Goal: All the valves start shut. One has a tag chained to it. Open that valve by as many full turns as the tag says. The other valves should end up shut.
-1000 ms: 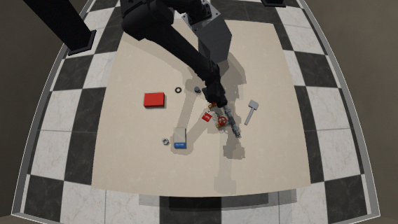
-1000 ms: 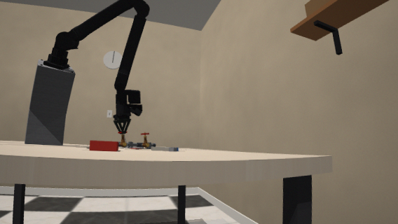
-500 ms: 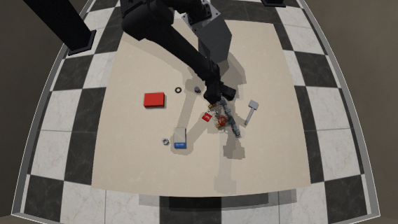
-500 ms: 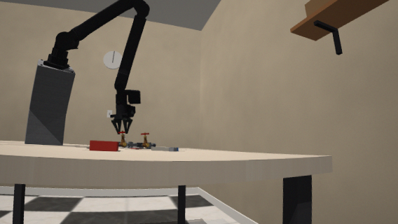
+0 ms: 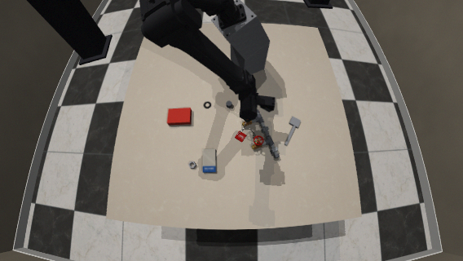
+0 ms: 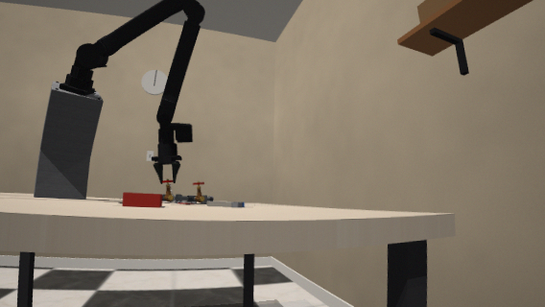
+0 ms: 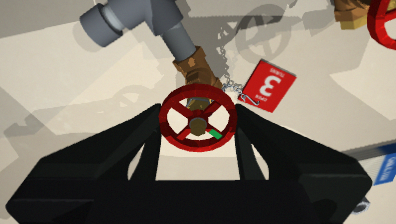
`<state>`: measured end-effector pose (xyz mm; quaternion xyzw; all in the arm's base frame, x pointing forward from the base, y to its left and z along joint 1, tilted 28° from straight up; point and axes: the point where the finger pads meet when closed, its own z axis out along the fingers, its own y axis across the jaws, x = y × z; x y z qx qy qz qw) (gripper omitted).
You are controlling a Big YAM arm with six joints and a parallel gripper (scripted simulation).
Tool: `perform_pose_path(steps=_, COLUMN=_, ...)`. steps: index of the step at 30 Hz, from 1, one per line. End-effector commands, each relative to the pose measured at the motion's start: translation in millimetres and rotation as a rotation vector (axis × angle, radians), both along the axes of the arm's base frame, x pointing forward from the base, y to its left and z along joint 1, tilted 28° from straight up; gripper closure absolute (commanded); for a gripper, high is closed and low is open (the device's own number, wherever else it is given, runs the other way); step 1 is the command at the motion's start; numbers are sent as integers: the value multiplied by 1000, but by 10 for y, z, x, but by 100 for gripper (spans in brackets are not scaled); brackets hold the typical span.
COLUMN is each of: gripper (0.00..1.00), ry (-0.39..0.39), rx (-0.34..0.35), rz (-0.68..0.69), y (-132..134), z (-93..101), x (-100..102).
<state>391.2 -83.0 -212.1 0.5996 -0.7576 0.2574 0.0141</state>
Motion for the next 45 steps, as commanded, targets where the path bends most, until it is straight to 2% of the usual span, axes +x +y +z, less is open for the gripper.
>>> perform_pose_path(steps=1, gripper=100, ry=22, rx=-24, rz=78, y=1, z=3, x=10)
perform_pose_path(steps=7, gripper=100, ry=22, rx=-24, rz=77, y=1, z=4, x=10)
perform_pose_path(steps=8, gripper=0, ry=22, rx=-24, rz=77, y=1, z=4, x=10)
perform_pose_path(steps=32, gripper=0, ry=20, rx=-22, rz=72, y=1, z=3, x=10)
perform_pose_path(steps=39, gripper=0, ry=-1, rx=-7, rz=27, y=1, z=4, x=10)
perform_pose_path(steps=45, gripper=0, ry=-66, rx=39, rz=-110, y=0, z=4, x=11)
